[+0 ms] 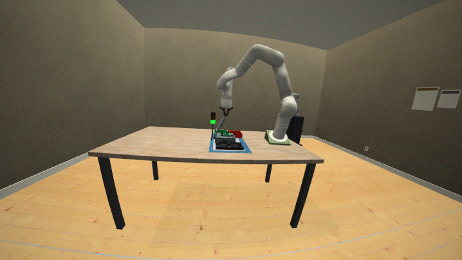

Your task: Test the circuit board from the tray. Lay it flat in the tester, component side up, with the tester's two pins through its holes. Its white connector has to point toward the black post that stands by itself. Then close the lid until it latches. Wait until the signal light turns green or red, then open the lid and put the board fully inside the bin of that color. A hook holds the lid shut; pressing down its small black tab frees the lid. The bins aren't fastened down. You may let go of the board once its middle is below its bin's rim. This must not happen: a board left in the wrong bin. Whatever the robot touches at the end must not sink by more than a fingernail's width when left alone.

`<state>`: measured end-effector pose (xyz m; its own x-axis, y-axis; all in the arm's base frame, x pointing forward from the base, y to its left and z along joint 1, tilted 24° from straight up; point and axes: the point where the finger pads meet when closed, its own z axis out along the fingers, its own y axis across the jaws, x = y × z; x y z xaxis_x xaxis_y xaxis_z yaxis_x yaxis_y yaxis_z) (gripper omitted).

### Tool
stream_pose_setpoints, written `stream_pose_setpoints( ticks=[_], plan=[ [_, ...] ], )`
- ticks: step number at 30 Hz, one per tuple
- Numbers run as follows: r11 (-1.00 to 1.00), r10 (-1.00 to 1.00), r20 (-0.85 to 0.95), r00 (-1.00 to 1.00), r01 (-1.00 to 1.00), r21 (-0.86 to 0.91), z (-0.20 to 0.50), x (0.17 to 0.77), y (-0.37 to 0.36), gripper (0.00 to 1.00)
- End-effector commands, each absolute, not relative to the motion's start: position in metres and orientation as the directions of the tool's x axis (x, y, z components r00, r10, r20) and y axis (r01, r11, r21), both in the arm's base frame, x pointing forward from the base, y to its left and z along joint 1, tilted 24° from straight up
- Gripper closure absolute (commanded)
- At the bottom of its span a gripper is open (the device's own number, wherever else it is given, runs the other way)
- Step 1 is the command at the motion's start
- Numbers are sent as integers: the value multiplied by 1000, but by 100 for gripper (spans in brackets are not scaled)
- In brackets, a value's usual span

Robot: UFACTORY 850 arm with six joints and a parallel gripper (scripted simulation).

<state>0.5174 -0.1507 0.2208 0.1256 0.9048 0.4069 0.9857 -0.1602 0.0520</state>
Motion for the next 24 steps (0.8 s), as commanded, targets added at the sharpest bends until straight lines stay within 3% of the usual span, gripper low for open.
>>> stream_pose_setpoints(
  ticks=[1, 7, 8, 24],
  plan=[
    [-161, 905, 406, 125, 986, 54, 223, 520, -152, 100],
    [-161, 905, 406, 125, 986, 54, 223, 520, -152, 100],
    [-161, 905, 406, 125, 986, 54, 223, 520, -152, 72],
    [-161, 905, 406, 125, 986, 54, 223, 520, -152, 72]
  ],
)
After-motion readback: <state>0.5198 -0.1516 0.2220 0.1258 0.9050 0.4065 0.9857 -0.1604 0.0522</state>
